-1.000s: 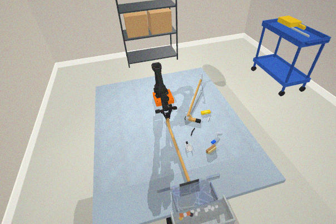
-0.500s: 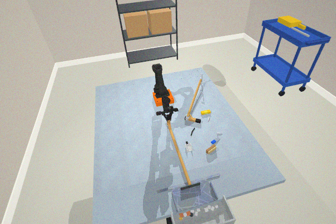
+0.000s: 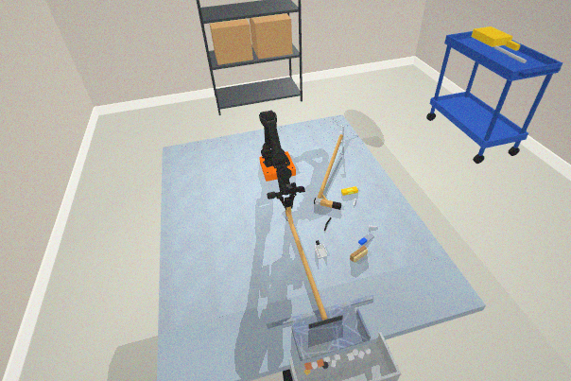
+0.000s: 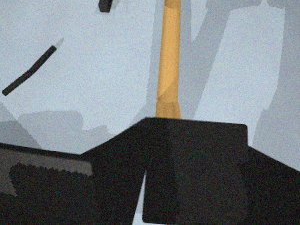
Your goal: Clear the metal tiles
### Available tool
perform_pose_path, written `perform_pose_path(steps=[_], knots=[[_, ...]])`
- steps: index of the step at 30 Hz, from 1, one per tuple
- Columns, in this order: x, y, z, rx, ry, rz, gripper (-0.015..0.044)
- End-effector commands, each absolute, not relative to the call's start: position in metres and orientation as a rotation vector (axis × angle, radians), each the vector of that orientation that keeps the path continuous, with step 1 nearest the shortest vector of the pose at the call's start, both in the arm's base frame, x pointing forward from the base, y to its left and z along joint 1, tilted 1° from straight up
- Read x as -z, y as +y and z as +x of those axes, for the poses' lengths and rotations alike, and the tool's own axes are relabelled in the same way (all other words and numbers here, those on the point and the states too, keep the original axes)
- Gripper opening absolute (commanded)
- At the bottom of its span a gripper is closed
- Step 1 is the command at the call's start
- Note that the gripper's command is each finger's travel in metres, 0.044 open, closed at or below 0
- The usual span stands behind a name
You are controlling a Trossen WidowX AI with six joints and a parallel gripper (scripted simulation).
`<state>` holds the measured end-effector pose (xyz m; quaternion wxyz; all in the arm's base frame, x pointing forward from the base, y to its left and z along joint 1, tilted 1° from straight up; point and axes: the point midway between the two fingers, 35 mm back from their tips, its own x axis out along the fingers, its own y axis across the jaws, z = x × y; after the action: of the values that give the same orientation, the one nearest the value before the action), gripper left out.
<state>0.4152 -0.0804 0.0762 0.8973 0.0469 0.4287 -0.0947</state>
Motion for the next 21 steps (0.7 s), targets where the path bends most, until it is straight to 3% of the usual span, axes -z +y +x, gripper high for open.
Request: perform_pose_path(steps=[1, 21], knots=[[-0.081, -0.083, 0.425, 0.201, 0.875, 0.1, 0.0], [-0.085, -0.088, 0.457, 0.201, 0.872, 0.1, 0.0]])
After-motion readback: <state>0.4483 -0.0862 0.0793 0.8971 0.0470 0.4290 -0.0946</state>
